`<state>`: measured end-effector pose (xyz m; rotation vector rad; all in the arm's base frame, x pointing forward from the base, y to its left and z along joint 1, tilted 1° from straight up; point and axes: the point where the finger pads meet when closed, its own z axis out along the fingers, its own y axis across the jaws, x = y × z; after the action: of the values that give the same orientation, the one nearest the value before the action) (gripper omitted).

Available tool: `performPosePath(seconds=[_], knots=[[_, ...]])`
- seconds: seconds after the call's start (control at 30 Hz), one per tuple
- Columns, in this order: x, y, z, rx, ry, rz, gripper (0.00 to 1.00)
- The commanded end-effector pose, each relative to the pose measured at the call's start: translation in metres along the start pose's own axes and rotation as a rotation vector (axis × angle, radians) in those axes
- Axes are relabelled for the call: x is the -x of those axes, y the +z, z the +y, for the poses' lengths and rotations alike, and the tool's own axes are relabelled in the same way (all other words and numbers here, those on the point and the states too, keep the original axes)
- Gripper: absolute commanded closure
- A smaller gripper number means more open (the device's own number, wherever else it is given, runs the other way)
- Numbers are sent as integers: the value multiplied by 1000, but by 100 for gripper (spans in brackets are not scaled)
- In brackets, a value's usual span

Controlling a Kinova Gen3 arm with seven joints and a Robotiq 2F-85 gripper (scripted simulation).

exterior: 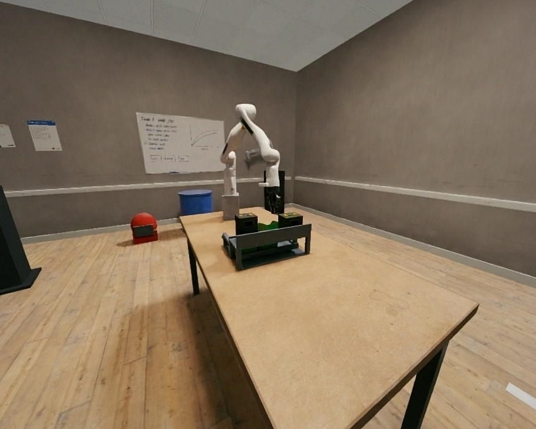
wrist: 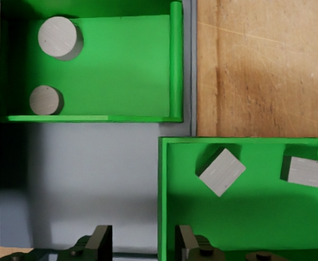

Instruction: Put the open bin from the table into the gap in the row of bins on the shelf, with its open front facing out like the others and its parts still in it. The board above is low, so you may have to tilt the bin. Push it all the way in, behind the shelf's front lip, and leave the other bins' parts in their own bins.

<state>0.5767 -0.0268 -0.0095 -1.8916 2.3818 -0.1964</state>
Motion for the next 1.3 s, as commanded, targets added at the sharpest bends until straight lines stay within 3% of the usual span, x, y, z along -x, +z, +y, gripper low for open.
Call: performPosePath(seconds=[0.0,1.27], knots=[[0,-4,-1,-2,0,-1,61],[0,5,0,-2,0,-1,61]])
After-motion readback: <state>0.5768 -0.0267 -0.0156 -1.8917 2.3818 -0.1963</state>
